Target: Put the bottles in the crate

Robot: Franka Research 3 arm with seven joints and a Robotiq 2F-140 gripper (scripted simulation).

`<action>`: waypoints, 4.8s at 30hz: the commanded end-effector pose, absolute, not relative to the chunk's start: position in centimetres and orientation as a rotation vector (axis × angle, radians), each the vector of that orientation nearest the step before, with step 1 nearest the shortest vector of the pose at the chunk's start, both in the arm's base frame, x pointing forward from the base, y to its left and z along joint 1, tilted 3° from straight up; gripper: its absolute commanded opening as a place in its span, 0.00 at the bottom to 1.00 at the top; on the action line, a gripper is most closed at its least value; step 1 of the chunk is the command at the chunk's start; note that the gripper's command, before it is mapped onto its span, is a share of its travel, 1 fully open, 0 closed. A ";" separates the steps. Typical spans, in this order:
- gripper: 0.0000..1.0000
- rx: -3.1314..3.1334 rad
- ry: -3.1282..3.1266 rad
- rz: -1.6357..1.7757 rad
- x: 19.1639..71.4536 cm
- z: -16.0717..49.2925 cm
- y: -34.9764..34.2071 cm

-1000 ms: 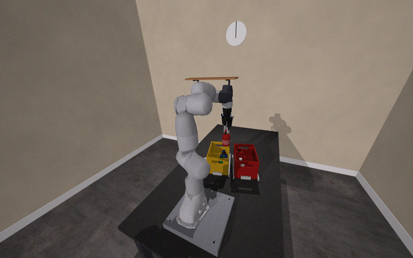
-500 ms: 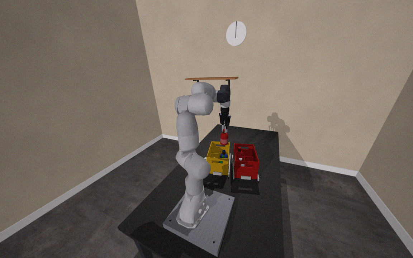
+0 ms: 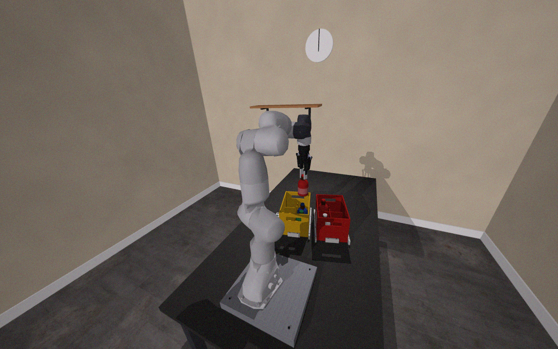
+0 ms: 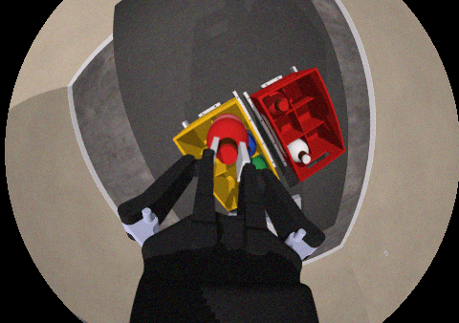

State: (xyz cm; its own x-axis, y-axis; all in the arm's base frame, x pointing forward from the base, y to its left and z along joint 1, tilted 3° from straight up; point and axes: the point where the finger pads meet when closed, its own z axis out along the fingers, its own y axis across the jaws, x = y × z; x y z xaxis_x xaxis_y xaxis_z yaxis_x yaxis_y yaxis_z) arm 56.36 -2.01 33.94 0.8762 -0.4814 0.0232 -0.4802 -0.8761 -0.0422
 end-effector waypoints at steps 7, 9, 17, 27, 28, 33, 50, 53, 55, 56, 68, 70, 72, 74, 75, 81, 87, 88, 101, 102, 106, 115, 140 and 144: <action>0.00 -3.007 0.786 -0.065 56.5 34.4 -2.3; 0.00 -3.007 0.786 -0.065 56.5 34.4 -2.3; 0.00 -3.007 0.786 -0.065 56.6 34.4 -2.5; 0.00 -3.007 0.786 -0.065 56.6 34.4 -2.5; 0.00 -3.007 0.786 -0.065 56.6 34.4 -2.6; 0.00 -3.007 0.786 -0.065 56.6 34.4 -2.6; 0.00 -3.007 0.786 -0.065 56.6 34.4 -2.6; 0.00 -3.007 0.786 -0.065 56.6 34.4 -2.6; 0.00 -3.007 0.786 -0.065 56.6 34.4 -2.6; 0.00 -3.007 0.786 -0.065 56.6 34.4 -2.6; 0.00 -3.007 0.786 -0.065 56.6 34.4 -2.6; 0.00 -3.007 0.786 -0.065 56.6 34.2 -2.6; 0.00 -3.007 0.786 -0.065 56.6 34.0 -2.6; 0.00 -3.007 0.786 -0.065 56.6 33.9 -2.6; 0.00 -3.007 0.786 -0.065 56.6 33.9 -2.6; 0.00 -3.007 0.786 -0.065 56.7 33.3 -2.6; 0.00 -3.007 0.786 -0.065 56.9 32.7 -2.6; 0.00 -3.007 0.786 -0.065 56.9 32.6 -2.6; 0.00 -3.007 0.786 -0.065 57.1 31.5 -2.4; 0.00 -3.007 0.786 -0.065 57.1 31.4 -2.4; 0.00 -3.007 0.786 -0.065 57.2 31.1 -2.4; 0.00 -3.007 0.786 -0.065 57.2 30.4 -2.3; 0.00 -3.007 0.786 -0.065 57.4 28.1 -2.2; 0.00 -3.007 0.786 -0.065 57.4 27.9 -2.2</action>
